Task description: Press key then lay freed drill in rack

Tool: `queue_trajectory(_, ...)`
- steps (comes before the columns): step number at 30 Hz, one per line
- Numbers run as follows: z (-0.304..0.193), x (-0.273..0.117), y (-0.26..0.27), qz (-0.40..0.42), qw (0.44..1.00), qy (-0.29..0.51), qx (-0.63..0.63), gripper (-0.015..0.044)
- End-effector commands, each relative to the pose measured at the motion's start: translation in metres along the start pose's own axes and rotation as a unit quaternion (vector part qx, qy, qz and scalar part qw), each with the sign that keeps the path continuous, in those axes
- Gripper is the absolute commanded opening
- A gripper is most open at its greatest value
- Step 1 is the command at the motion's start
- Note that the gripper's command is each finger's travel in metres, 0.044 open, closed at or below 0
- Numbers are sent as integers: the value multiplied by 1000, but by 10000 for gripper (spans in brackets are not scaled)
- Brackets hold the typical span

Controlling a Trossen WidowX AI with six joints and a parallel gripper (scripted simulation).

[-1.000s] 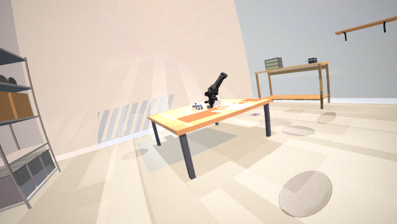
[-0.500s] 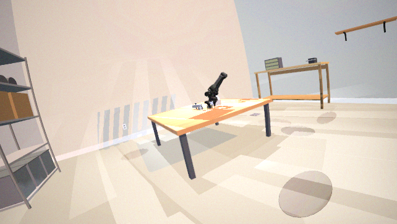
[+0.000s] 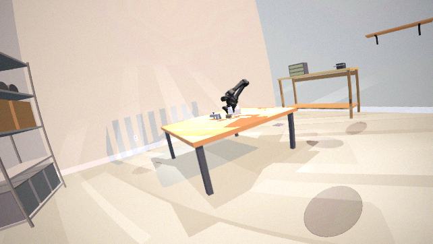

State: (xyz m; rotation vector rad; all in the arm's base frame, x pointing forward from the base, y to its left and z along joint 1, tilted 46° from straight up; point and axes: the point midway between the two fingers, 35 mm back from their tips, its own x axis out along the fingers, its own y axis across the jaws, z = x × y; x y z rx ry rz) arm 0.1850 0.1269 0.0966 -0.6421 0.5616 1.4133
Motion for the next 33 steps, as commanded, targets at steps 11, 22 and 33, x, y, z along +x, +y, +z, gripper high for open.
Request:
queue_trajectory(11,-3,-36,-7,-22,999,9,26,440)
queue_trajectory(22,-87,-169,-51,-378,807,60,449,440)
queue_trajectory(33,-133,-293,-1,-630,428,-32,647,440)
